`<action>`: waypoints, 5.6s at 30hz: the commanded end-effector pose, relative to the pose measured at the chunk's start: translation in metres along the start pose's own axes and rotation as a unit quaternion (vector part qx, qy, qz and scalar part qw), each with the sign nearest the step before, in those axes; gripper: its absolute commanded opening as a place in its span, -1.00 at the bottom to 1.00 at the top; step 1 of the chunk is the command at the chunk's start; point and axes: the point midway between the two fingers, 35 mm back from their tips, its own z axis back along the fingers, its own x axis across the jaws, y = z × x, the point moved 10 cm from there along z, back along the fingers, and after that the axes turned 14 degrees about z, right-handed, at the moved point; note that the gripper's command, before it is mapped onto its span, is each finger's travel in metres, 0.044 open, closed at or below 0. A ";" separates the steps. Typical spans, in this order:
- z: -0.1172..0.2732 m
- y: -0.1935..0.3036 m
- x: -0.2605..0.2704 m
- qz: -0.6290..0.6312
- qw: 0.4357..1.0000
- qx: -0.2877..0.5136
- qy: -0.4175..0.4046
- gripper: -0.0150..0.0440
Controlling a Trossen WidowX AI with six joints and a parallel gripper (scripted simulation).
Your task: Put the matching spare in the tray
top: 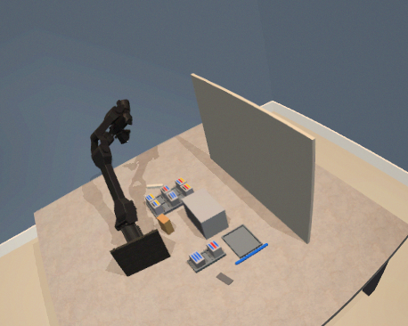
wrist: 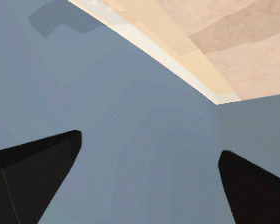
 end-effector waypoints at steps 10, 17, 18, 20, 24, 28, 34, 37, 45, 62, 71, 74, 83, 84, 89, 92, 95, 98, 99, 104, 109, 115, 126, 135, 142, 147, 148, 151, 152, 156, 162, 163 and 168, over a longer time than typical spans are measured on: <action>0.010 -0.013 0.002 0.024 0.999 -0.030 -0.017 1.00; 0.071 -0.073 0.001 0.133 0.970 -0.192 -0.064 1.00; 0.082 -0.081 -0.001 0.146 0.964 -0.215 -0.066 1.00; 0.103 -0.095 -0.006 0.168 0.949 -0.257 -0.065 1.00; 0.147 -0.120 -0.020 0.206 0.917 -0.337 -0.050 1.00; 0.189 -0.137 -0.039 0.234 0.885 -0.403 -0.023 1.00; 0.250 -0.153 -0.076 0.260 0.836 -0.482 0.038 1.00; 0.279 -0.159 -0.100 0.266 0.814 -0.510 0.077 1.00; 0.337 -0.169 -0.171 0.271 0.781 -0.533 0.182 1.00; 0.422 -0.162 -0.329 0.287 0.799 -0.452 0.275 1.00; 0.422 -0.162 -0.329 0.287 0.799 -0.452 0.275 1.00; 0.422 -0.162 -0.329 0.287 0.799 -0.452 0.275 1.00; 0.421 -0.162 -0.327 0.295 0.796 -0.449 0.279 1.00; 0.415 -0.163 -0.321 0.321 0.787 -0.438 0.293 1.00; 0.360 -0.164 -0.272 0.555 0.656 -0.319 0.400 1.00; 0.329 -0.163 -0.252 0.656 0.563 -0.250 0.437 1.00; 0.305 -0.161 -0.240 0.724 0.480 -0.192 0.456 1.00; 0.282 -0.158 -0.231 0.778 0.397 -0.138 0.466 1.00; 0.275 -0.157 -0.229 0.794 0.368 -0.120 0.468 1.00; 0.264 -0.155 -0.226 0.815 0.325 -0.094 0.470 1.00; 0.264 -0.155 -0.226 0.815 0.325 -0.094 0.470 1.00; 0.252 -0.169 -0.227 0.815 0.325 -0.094 0.470 0.64; 0.237 -0.186 -0.230 0.816 0.324 -0.095 0.470 0.53; 0.231 -0.197 -0.231 0.815 0.324 -0.094 0.470 0.53; 0.226 -0.207 -0.233 0.815 0.324 -0.094 0.471 0.53; 0.221 -0.213 -0.234 0.815 0.324 -0.094 0.471 0.53; 0.220 -0.215 -0.234 0.815 0.324 -0.094 0.471 0.53; 0.218 -0.219 -0.235 0.815 0.324 -0.094 0.471 0.53; 0.217 -0.220 -0.235 0.815 0.324 -0.094 0.471 0.53; 0.213 -0.225 -0.237 0.815 0.324 -0.094 0.471 0.53; 0.208 -0.233 -0.238 0.816 0.324 -0.094 0.470 0.53; 0.207 -0.234 -0.239 0.816 0.324 -0.095 0.470 0.53; 0.202 -0.240 -0.240 0.816 0.324 -0.095 0.470 0.53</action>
